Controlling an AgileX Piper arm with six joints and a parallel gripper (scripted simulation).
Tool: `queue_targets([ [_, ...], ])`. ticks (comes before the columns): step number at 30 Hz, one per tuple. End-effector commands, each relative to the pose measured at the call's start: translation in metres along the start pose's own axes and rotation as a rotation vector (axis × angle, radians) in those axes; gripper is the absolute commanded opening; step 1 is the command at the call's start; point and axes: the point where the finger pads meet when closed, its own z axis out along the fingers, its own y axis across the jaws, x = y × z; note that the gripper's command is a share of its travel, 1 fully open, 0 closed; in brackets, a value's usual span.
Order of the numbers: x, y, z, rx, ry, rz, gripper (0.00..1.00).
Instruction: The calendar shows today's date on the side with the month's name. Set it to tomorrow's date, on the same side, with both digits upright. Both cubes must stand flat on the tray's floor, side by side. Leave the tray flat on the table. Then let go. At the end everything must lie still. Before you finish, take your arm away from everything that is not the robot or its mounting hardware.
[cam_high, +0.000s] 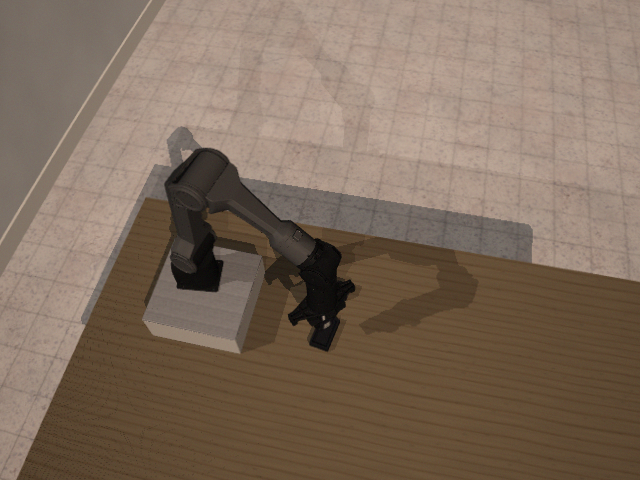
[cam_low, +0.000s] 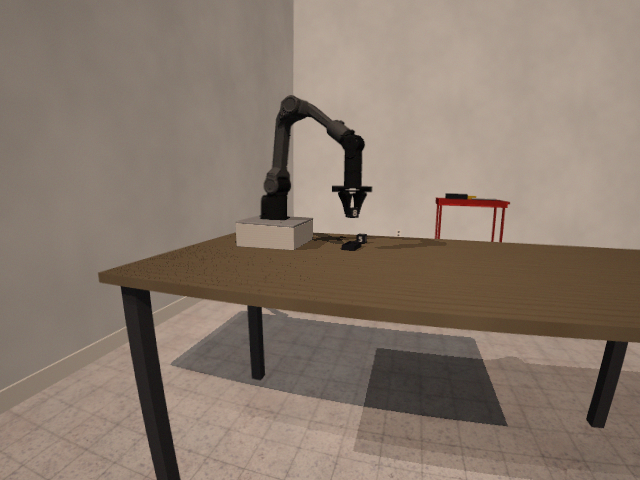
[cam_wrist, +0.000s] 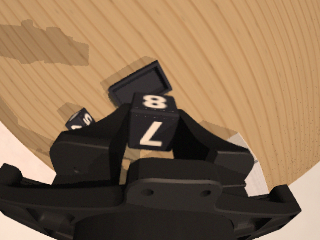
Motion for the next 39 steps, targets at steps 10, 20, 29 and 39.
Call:
queue_targets([
  [10, -0.017, -0.02, 0.002, -0.013, 0.005, -0.629, 0.38],
  [20, -0.029, -0.038, 0.004, -0.015, 0.002, -1.177, 0.38],
  [29, -0.04, -0.057, 0.006, -0.017, -0.003, -1.698, 0.38],
  [39, -0.046, -0.069, 0.007, -0.018, -0.006, -2.013, 0.38],
])
